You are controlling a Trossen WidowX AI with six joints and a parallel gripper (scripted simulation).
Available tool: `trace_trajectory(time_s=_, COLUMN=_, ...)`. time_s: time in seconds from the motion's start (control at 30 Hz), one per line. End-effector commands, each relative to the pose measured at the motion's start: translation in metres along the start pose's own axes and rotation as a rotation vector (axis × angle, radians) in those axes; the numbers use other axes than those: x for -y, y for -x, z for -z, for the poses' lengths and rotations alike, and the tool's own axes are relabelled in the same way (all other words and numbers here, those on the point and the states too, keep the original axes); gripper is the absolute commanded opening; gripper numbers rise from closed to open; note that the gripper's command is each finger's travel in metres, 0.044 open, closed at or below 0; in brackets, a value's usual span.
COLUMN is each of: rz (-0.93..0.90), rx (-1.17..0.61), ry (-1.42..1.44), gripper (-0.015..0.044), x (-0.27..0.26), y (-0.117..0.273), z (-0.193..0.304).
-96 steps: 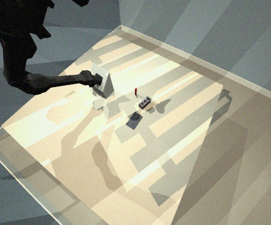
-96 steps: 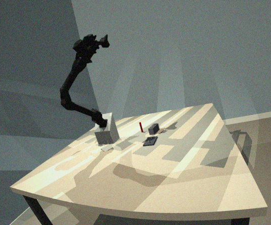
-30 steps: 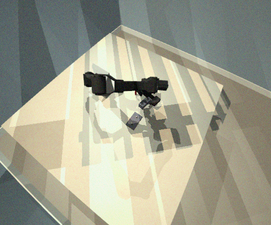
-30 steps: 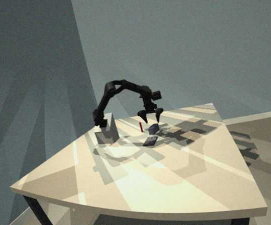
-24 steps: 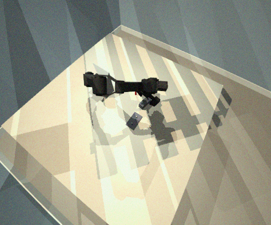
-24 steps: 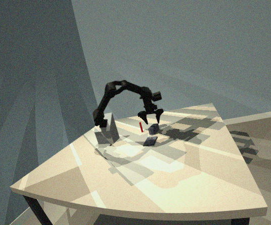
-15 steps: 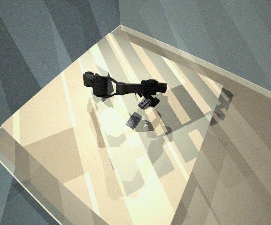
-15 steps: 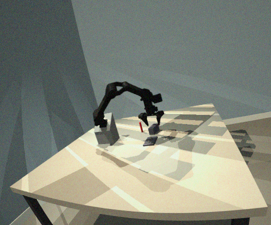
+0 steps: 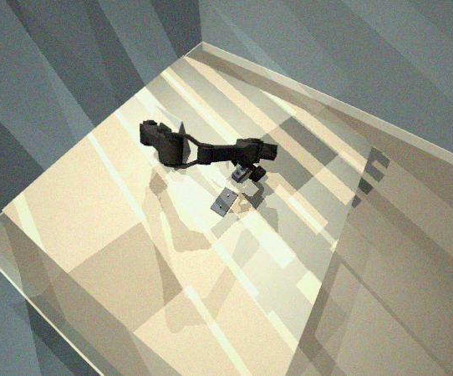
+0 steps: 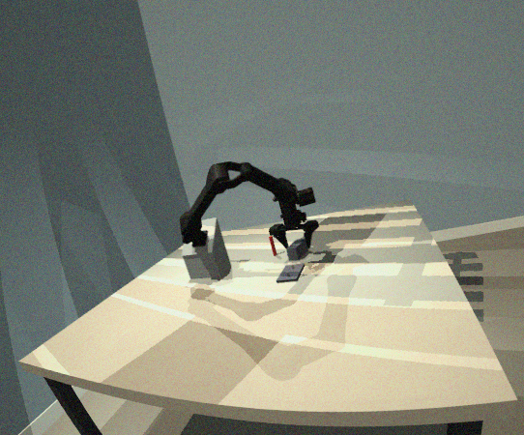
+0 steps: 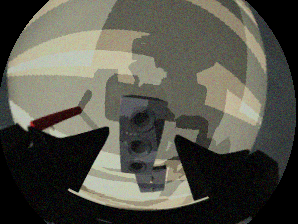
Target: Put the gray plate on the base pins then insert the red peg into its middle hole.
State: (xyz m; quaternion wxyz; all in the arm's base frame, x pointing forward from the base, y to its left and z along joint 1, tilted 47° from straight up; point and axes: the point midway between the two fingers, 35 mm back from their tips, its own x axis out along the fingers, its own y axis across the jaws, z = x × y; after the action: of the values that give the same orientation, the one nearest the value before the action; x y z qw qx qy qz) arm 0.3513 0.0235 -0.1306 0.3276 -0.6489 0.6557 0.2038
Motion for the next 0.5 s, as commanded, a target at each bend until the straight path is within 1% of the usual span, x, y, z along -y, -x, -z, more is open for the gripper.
trace_trajectory(time_s=0.0, rz=-0.005, rx=-0.008, ry=0.008, gripper=0.044, x=-0.003, y=-0.0099, z=0.0012)
trace_trajectory(time_s=0.23, rz=-0.005, rx=-0.009, ry=0.008, gripper=0.044, x=-0.0036, y=-0.0186, z=0.0018)
trace_trajectory(time_s=0.47, rz=-0.005, rx=-0.009, ry=0.008, gripper=0.0256, x=-0.0036, y=-0.0186, z=0.0018)
